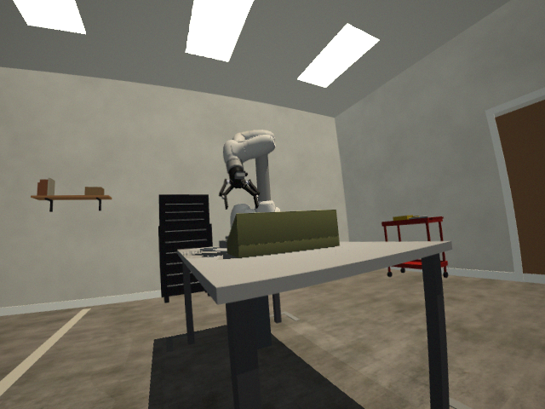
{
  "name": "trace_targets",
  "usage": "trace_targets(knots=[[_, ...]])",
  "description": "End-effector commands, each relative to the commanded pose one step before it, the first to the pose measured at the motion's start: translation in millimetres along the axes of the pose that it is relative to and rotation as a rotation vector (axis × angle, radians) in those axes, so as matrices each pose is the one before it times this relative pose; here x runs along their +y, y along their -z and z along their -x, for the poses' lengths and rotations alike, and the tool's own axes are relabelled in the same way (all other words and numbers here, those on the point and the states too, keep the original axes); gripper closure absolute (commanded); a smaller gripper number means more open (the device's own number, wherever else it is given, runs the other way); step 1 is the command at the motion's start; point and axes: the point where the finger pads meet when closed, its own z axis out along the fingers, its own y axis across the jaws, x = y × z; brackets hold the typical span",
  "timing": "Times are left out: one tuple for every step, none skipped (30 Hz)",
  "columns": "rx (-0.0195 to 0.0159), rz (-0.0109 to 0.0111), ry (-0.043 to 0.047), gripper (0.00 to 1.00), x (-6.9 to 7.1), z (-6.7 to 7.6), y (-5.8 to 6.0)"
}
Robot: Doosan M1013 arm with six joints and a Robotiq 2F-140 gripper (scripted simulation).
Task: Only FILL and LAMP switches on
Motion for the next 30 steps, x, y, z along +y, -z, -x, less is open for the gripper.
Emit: trace_targets(knots=[[-0.00337, -0.00295, -0.00218, 0.00, 1.95, -0.69, 0.63], [0.00000, 0.00000, 0.00000, 0.00, 0.00, 0.00, 0.00], [0.00000, 0.00000, 0.00000, 0.00, 0.00, 0.00, 0.00], [0.00000, 0.00000, 0.00000, 0.00, 0.00, 0.00, 0.00], [0.00000, 0.00000, 0.00000, 0.00, 0.00, 0.00, 0.00], [0.00000, 0.00000, 0.00000, 0.00, 0.00, 0.00, 0.00], [0.00000, 0.00000, 0.00000, 0.00, 0.00, 0.00, 0.00], [0.00000, 0.00000, 0.00000, 0.00, 0.00, 0.00, 0.00], [0.00000, 0.00000, 0.00000, 0.00, 0.00, 0.00, 0.00], [0.00000, 0.00000, 0.00000, 0.00, 0.00, 0.00, 0.00], [0.00000, 0.00000, 0.00000, 0.00, 0.00, 0.00, 0.00], [0.00000, 0.00000, 0.00000, 0.00, 0.00, 0.00, 0.00], [0.00000, 0.00000, 0.00000, 0.00, 0.00, 0.00, 0.00], [0.00000, 0.00000, 0.00000, 0.00, 0.00, 0.00, 0.00], [0.00003, 0.00002, 0.00000, 0.90, 0.01, -0.01, 0.05], [0.00020, 0.00014, 0.00000, 0.90, 0.05, -0.07, 0.30], [0.00050, 0.00035, 0.00000, 0.90, 0.12, -0.18, 0.77], [0.00091, 0.00063, 0.00002, 0.90, 0.21, -0.33, 1.39], [0.00137, 0.00095, 0.00006, 0.90, 0.28, -0.49, 2.12], [0.00075, 0.00091, -0.00004, 0.90, 0.35, -0.32, 2.14], [0.00000, 0.00000, 0.00000, 0.90, 0.00, 0.00, 0.00], [0.00000, 0.00000, 0.00000, 0.90, 0.00, 0.00, 0.00], [-0.00053, 0.00043, 0.00020, 0.90, -0.03, 0.22, 1.86], [-0.00007, 0.00098, -0.00039, 0.90, 0.58, -0.07, 2.52], [0.00008, 0.00064, -0.00058, 0.90, 0.27, -0.18, 2.92], [-0.00001, 0.00003, -0.00084, 0.90, 0.01, 0.01, 3.18], [-0.00001, 0.00003, -0.00001, 0.90, 0.01, 0.01, 3.54], [-0.00001, 0.00003, -0.00001, 0.90, 0.01, 0.02, 3.83], [-0.00002, 0.00003, -0.00002, 0.90, 0.01, 0.02, 4.07], [-0.00002, 0.00003, -0.00002, 0.90, 0.01, 0.02, 4.25]])
